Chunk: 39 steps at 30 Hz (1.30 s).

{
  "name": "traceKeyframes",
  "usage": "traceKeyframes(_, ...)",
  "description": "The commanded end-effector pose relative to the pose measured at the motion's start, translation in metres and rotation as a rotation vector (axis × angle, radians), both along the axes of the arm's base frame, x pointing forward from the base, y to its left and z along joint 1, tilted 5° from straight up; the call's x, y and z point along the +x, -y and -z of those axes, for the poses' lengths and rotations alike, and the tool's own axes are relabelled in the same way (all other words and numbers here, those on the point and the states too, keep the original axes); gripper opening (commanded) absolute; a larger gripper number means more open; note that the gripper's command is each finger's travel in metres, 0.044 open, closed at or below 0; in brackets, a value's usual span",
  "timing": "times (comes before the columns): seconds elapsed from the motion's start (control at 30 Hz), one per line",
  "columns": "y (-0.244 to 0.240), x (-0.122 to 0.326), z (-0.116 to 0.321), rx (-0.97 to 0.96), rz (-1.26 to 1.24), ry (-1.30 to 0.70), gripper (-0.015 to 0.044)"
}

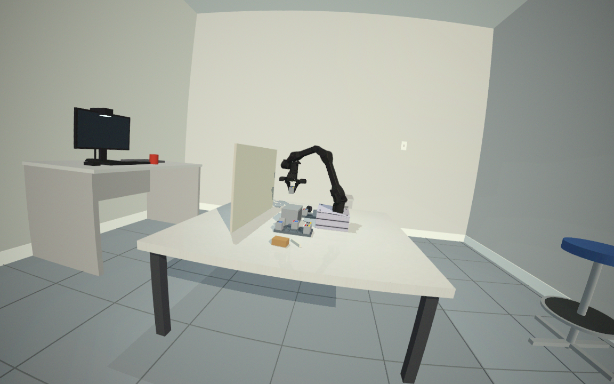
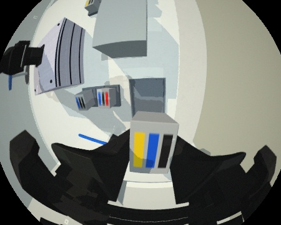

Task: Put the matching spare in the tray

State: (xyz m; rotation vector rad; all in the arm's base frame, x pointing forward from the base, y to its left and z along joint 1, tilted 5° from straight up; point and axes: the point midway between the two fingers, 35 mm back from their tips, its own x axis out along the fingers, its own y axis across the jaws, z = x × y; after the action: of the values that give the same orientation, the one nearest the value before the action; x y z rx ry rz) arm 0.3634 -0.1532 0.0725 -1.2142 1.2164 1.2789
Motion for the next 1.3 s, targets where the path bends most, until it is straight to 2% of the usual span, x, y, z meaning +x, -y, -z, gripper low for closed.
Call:
traceKeyframes(0.0, 0.001, 0.0, 0.005, 0.0, -0.003, -0.004, 0.0)
traceKeyframes(1.27, 0.002, 0.002, 0.05, -0.001, -0.003, -0.003, 0.0)
